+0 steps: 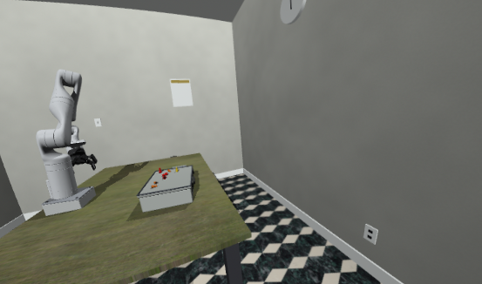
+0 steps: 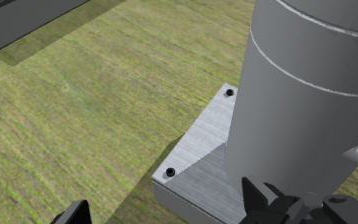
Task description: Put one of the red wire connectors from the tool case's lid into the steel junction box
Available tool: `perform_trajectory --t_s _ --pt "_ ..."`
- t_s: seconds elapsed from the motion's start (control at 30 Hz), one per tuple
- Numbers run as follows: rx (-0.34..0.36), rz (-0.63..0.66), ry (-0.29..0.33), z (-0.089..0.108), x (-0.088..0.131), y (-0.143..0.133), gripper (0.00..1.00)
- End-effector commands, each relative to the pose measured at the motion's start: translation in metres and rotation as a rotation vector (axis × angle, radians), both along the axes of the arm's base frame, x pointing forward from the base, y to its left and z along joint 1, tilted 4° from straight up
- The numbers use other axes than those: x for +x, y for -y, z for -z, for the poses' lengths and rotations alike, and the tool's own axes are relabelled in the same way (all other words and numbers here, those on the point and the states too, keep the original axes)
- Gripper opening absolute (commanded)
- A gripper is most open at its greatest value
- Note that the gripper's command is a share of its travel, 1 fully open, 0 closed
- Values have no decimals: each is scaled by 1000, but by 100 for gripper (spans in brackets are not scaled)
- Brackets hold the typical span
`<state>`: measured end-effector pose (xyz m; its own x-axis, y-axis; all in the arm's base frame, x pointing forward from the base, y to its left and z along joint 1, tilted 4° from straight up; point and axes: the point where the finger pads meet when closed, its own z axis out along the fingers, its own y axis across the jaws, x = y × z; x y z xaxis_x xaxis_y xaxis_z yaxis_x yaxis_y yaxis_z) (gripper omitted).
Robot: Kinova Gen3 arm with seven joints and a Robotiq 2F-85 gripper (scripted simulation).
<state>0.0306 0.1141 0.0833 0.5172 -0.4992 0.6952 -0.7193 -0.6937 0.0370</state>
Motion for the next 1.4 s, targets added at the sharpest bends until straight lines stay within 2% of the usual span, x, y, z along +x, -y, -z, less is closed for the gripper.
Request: perform_trajectory --t_s 0.0,0.83,1.1,1.37 --pt "1 0 0 0 0 0 100" --pt "6 25 1 0 0 -3 100" --pt "23 105 5 0 2 -11 100" --pt "71 321 14 0 14 -36 100"
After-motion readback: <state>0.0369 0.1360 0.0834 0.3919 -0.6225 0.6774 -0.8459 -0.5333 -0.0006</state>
